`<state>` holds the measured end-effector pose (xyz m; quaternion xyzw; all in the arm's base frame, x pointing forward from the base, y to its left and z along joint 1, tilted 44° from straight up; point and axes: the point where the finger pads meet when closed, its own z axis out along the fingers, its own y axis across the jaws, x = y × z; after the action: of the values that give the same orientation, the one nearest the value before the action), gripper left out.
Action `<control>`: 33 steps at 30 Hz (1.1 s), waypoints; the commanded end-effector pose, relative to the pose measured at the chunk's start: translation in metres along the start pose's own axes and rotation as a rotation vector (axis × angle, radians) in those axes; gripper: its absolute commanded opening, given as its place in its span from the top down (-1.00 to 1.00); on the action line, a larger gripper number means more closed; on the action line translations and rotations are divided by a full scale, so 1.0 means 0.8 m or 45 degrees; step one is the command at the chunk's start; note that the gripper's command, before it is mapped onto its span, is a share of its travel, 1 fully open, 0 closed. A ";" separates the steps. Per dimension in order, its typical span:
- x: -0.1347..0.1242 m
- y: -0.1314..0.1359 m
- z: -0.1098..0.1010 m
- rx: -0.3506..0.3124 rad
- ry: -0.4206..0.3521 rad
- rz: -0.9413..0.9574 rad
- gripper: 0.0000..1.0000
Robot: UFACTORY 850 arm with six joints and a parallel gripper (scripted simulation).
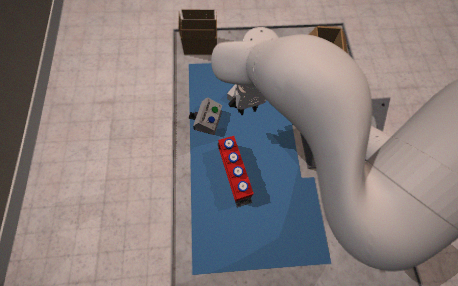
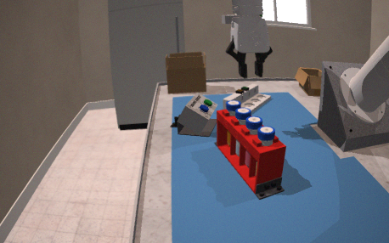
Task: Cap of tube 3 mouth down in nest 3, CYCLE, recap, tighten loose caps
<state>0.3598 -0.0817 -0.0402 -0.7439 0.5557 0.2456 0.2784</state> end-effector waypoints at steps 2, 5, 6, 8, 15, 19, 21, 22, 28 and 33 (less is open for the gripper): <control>-0.017 -0.012 -0.001 0.002 0.002 0.212 0.08; -0.034 -0.024 -0.001 0.002 0.001 0.424 0.08; -0.034 -0.024 -0.001 0.002 0.001 0.424 0.08; -0.034 -0.024 -0.001 0.002 0.001 0.424 0.08; -0.069 -0.047 -0.001 0.002 0.001 0.848 0.08; -0.095 -0.064 -0.001 0.002 0.001 1.000 0.08; -0.112 -0.076 -0.001 0.002 0.001 1.000 0.08; -0.112 -0.076 -0.001 0.002 0.001 1.000 0.08; -0.147 -0.099 -0.001 0.002 0.001 1.000 0.08; -0.177 -0.119 -0.001 0.002 0.000 1.000 0.08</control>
<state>0.4061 0.0224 0.0545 -0.4749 0.7976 0.3335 0.1646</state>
